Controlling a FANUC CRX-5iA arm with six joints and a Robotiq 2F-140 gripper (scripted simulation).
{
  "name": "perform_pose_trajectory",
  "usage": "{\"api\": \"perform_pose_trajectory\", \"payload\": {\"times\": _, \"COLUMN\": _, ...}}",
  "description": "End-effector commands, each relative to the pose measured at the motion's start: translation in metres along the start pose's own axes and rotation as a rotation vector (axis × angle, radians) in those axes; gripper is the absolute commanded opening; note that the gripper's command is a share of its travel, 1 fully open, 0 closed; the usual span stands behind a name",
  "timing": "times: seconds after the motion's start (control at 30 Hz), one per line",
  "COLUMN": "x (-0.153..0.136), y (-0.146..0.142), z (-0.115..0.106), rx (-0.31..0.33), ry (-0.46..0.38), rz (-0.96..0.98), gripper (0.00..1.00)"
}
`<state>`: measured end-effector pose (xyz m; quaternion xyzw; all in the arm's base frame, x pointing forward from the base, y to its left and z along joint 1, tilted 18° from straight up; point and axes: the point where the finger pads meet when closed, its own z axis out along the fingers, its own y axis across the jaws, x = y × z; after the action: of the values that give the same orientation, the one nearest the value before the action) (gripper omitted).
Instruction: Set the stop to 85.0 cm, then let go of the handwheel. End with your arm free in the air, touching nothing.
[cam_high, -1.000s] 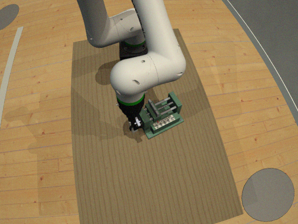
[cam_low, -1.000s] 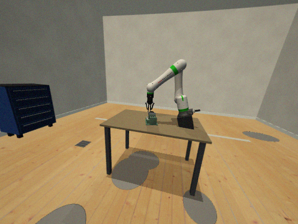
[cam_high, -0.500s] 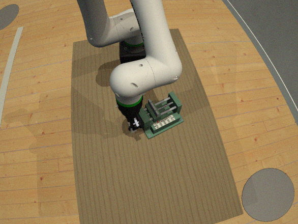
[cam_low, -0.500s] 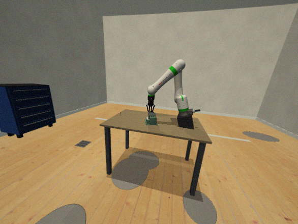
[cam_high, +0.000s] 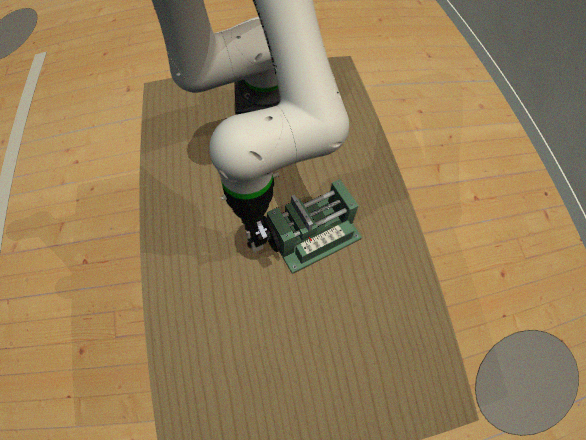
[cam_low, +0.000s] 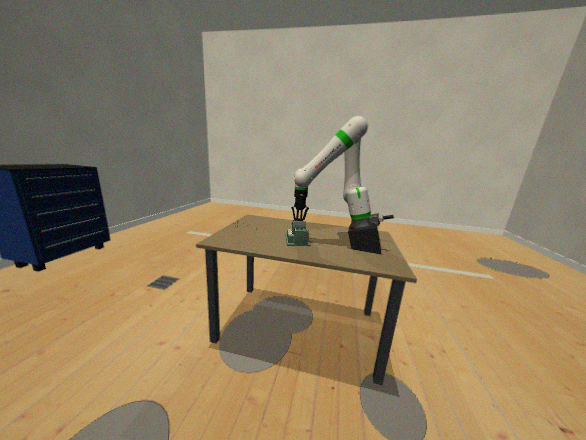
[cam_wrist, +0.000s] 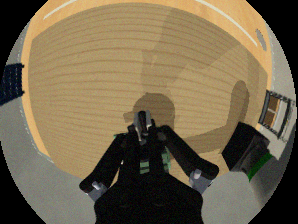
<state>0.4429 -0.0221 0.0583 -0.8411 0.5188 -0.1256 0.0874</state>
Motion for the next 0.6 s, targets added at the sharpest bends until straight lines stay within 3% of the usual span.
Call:
{"api": "perform_pose_trajectory", "payload": {"times": 0.0, "x": 0.0, "y": 0.004, "z": -0.002, "rx": 0.0, "ry": 0.0, "rz": 0.0, "gripper": 0.04}}
{"api": "perform_pose_trajectory", "payload": {"times": 0.57, "x": 0.0, "y": 0.018, "z": -0.016, "rx": 0.0, "ry": 0.0, "rz": 0.0, "gripper": 0.04}}
